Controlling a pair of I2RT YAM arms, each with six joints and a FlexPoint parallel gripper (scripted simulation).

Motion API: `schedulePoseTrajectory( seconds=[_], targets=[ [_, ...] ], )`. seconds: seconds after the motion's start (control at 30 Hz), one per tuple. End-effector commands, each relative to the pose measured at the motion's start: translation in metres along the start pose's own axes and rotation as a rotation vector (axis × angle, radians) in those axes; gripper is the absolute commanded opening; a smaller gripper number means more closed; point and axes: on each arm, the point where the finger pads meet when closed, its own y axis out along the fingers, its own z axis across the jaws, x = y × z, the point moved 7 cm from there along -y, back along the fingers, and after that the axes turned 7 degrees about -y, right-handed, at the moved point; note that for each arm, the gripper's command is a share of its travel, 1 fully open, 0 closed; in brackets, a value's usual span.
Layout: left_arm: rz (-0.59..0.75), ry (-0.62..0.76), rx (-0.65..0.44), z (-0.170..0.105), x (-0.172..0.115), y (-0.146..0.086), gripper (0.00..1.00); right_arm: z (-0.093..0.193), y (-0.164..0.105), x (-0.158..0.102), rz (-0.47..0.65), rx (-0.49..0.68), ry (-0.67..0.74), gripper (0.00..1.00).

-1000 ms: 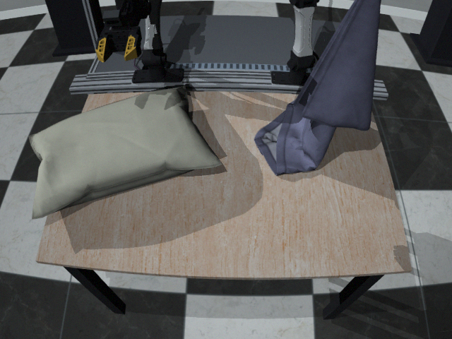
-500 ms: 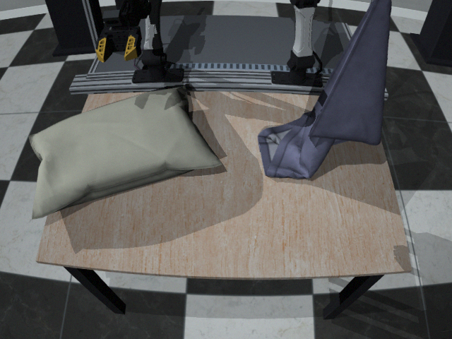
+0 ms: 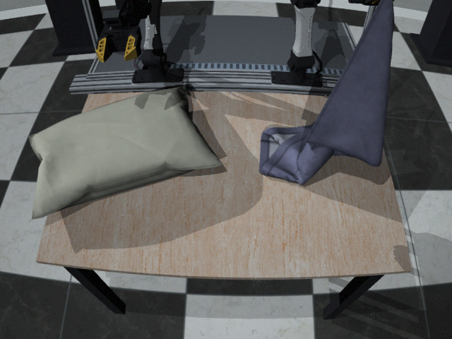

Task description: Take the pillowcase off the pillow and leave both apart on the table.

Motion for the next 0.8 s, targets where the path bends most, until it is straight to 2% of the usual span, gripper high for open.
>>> schedulePoseTrajectory(
  seconds=[0.0,0.23,0.27,0.33,0.4,0.47,0.5,0.77],
  targets=[
    [-0.071,0.011,0.007,0.001,0.011,0.005,0.0,0.0,-0.009,0.011,-0.038,0.006,-0.006,0.6],
    [-0.087,0.011,0.007,0.001,0.019,0.001,0.0,0.0,-0.009,0.011,-0.038,0.006,-0.006,0.6],
    [-0.06,0.004,0.004,0.001,0.007,0.008,0.0,0.0,-0.009,0.011,-0.038,0.006,-0.006,0.6],
    [-0.057,0.005,-0.004,-0.002,0.006,0.012,0.0,0.0,-0.009,0.011,-0.038,0.006,-0.006,0.6],
    [-0.071,0.008,-0.003,-0.002,0.011,0.012,0.0,0.0,-0.009,0.011,-0.038,0.006,-0.006,0.6],
    [-0.106,0.015,0.007,0.001,0.028,0.002,0.0,0.0,-0.009,0.011,-0.038,0.006,-0.006,0.6],
    [-0.069,0.013,0.012,0.004,0.011,0.013,0.0,0.0,-0.009,0.011,-0.038,0.006,-0.006,0.6],
    [-0.065,0.013,0.007,0.003,0.012,0.01,0.0,0.0,-0.009,0.011,-0.038,0.006,-0.006,0.6]
  ],
)
